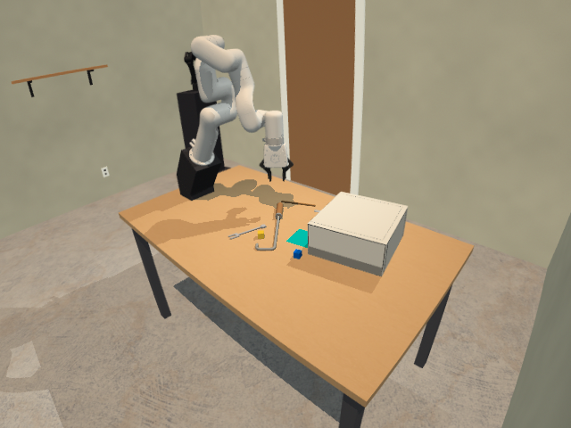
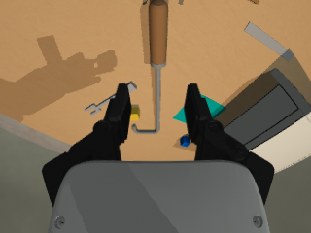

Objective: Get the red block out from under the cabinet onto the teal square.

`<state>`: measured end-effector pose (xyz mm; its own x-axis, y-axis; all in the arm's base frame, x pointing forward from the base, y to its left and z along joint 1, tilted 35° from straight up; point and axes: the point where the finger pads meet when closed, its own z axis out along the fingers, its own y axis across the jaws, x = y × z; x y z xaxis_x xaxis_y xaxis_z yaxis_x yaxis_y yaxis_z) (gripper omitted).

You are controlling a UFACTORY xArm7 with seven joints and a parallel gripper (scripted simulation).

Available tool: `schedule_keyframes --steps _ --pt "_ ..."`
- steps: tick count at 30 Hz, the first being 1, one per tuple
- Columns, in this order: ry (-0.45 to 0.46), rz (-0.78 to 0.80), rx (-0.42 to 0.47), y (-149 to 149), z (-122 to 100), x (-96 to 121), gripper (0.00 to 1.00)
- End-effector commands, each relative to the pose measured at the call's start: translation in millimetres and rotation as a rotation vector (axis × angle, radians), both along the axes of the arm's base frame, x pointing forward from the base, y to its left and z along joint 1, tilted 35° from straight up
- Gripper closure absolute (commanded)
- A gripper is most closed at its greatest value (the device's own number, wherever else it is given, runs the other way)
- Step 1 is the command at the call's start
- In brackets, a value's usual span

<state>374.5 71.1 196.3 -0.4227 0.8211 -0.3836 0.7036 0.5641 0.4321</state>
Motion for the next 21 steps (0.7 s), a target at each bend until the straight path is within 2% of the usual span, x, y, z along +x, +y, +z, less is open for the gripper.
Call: schedule_keyframes --steps 1,11,21 --pt "-0.003 0.001 0.000 0.3 -0.5 1.7 0.43" --pt "-0.003 0.000 0.000 -1.5 -17.9 13.9 0.43" --pt "-0.003 0.000 0.000 -4.8 -51.2 37.4 0.43"
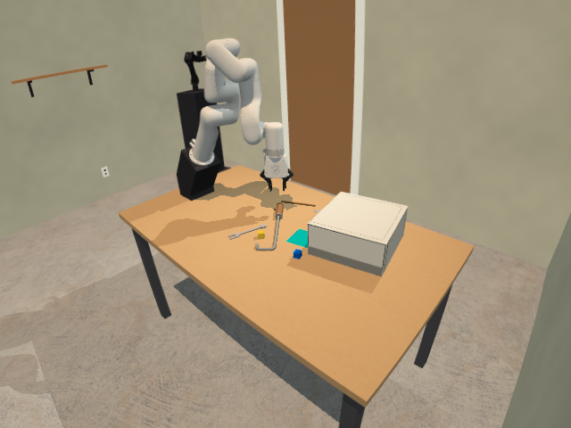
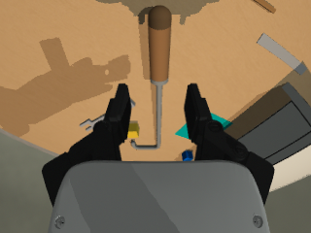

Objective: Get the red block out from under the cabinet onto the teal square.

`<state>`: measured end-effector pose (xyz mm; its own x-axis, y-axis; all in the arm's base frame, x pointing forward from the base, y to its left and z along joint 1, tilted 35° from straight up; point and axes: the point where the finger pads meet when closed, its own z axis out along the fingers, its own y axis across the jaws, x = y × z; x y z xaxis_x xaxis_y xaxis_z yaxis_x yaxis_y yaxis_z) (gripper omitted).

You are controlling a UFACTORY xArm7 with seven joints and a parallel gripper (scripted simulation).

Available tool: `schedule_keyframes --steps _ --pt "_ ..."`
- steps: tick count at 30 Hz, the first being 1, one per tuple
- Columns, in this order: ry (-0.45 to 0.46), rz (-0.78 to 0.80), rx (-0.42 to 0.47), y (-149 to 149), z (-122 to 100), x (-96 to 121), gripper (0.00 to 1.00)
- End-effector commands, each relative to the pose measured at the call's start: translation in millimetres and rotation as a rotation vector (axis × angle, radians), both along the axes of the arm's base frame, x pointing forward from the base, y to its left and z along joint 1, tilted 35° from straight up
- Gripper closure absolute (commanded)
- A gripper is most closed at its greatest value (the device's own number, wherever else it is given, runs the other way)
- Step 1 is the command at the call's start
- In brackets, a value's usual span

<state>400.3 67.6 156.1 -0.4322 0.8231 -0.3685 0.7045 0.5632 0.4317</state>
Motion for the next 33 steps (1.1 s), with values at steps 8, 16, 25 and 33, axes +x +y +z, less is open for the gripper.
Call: schedule_keyframes --steps 8,16,25,33 --pt "-0.014 -0.006 -0.013 -2.7 -26.0 22.0 0.43" --pt "-0.014 -0.006 -0.013 -4.3 -41.6 33.1 0.43" --pt "-0.014 -0.006 -0.013 -5.3 -52.0 40.4 0.43" --pt "-0.014 -0.006 -0.013 -6.0 -59.1 45.4 0.43"
